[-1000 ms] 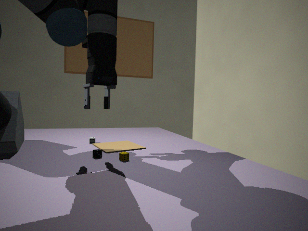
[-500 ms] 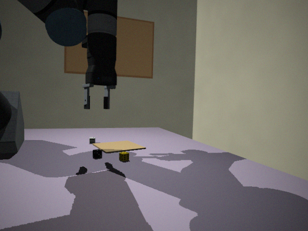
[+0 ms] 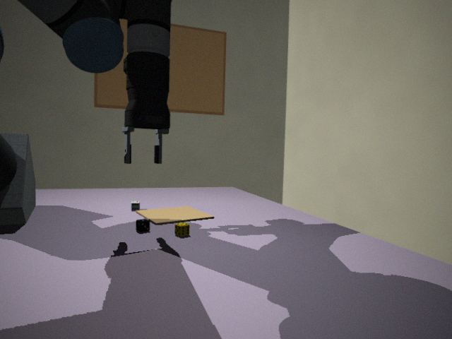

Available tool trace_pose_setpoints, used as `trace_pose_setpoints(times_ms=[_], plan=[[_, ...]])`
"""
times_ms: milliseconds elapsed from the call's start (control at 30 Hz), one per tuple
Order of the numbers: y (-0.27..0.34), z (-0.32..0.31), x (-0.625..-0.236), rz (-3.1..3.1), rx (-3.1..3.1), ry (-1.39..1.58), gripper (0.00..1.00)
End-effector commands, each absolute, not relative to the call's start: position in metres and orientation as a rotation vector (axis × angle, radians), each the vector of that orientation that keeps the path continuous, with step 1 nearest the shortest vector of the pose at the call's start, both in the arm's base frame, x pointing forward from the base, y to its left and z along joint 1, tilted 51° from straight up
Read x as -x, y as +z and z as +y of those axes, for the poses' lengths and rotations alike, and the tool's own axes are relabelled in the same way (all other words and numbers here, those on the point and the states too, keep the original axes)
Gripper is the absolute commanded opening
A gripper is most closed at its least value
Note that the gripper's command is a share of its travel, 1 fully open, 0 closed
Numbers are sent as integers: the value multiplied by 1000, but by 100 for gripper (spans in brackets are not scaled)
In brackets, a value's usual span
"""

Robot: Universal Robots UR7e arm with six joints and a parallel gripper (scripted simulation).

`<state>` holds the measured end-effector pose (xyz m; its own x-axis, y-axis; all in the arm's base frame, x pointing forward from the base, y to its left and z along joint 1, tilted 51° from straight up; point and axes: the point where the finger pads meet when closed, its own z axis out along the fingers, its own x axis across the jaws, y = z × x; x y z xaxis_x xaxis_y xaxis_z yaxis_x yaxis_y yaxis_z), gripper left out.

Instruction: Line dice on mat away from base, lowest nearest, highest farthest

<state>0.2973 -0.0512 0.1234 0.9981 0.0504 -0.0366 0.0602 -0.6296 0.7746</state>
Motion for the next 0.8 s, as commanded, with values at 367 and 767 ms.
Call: trace_pose_setpoints(times_ms=[367,767], plan=[[109,-64,-302,-487,-2217,253,100],[102,-75,-302,-894,-2116,444,100]])
